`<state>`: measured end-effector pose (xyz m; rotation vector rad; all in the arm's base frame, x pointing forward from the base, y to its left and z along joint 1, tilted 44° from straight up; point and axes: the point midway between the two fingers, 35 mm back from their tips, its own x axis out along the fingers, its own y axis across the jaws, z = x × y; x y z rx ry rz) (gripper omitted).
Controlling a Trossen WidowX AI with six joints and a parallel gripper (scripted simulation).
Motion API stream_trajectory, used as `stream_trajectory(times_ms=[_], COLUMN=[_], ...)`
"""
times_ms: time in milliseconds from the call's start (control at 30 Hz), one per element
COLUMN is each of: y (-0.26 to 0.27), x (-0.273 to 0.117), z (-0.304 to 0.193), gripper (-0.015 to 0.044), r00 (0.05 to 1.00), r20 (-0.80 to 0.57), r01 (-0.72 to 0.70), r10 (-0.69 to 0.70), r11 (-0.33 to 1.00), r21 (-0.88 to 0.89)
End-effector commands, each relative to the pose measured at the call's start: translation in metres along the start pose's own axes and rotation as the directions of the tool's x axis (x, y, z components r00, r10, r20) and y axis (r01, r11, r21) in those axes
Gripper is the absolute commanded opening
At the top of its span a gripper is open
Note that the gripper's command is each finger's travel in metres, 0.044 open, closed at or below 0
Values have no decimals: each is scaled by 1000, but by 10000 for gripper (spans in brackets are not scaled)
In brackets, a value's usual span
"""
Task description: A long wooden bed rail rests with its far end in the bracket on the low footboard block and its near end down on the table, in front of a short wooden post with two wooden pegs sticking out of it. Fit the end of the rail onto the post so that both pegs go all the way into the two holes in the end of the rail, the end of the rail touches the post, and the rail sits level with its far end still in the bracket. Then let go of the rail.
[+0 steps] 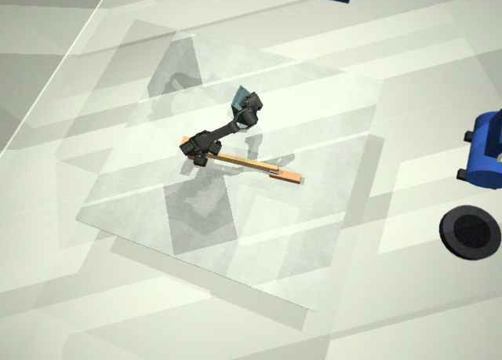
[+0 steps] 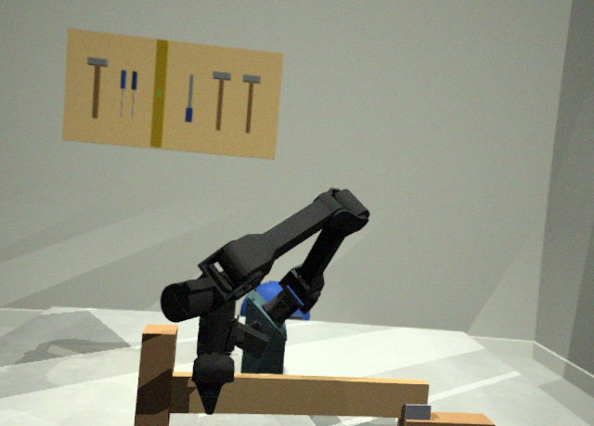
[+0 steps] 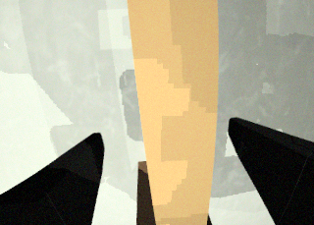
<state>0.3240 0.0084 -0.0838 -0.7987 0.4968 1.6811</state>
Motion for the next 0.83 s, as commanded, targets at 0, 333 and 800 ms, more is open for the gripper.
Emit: stream_trajectory(times_ms=[0, 333, 800], y=[0, 1, 1], x=[0, -28, -30], z=[0, 28, 30], gripper=[440, 440, 440], r00=[1000, 1000, 1000], r20=[0, -5, -5], r01=[1, 13, 13], r10=[-1, -13, -13], r11=[1000, 1000, 1000], r21=[0, 1, 1])
